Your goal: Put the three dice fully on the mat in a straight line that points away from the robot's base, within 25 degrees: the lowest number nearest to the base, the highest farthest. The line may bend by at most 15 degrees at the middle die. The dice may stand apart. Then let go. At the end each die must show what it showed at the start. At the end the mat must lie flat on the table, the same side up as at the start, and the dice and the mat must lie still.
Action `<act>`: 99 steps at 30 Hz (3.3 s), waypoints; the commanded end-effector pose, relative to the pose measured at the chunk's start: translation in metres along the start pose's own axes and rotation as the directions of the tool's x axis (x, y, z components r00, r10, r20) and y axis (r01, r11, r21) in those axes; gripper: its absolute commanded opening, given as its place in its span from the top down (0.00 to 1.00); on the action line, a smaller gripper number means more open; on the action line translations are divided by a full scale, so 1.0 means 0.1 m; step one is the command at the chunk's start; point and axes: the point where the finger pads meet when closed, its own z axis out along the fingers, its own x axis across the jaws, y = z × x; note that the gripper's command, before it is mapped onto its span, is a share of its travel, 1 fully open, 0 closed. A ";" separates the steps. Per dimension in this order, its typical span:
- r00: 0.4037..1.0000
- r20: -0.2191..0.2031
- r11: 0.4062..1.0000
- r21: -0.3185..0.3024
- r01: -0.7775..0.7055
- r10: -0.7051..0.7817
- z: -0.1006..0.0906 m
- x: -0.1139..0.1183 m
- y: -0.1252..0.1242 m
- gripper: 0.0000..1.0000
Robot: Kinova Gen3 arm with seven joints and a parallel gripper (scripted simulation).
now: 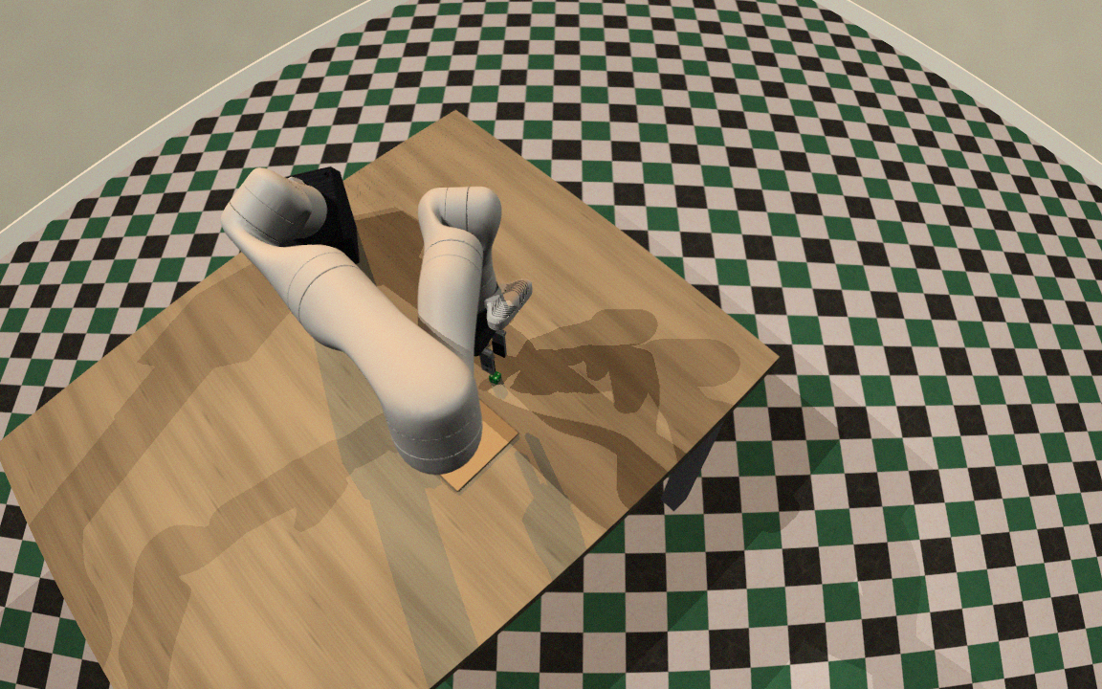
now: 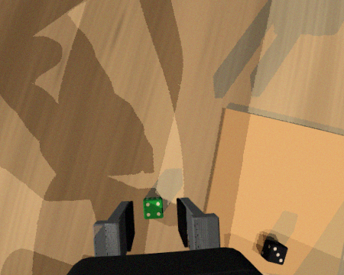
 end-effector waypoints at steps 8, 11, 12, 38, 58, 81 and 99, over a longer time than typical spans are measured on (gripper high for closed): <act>1.000 0.000 1.000 -0.006 0.001 -0.001 0.12 -0.01 0.03 0.36; 1.000 0.000 1.000 -0.006 0.001 -0.001 0.17 -0.01 0.03 0.36; 1.000 0.000 1.000 -0.006 0.001 -0.001 0.19 -0.01 0.03 0.36; 1.000 0.000 1.000 -0.006 0.001 -0.001 0.41 -0.02 0.04 0.36; 1.000 0.000 1.000 -0.006 0.001 -0.001 0.41 -0.02 0.04 0.36; 1.000 0.000 1.000 -0.006 0.001 -0.001 0.41 -0.02 0.04 0.36; 1.000 0.000 1.000 -0.006 0.001 -0.001 0.41 -0.02 0.03 0.36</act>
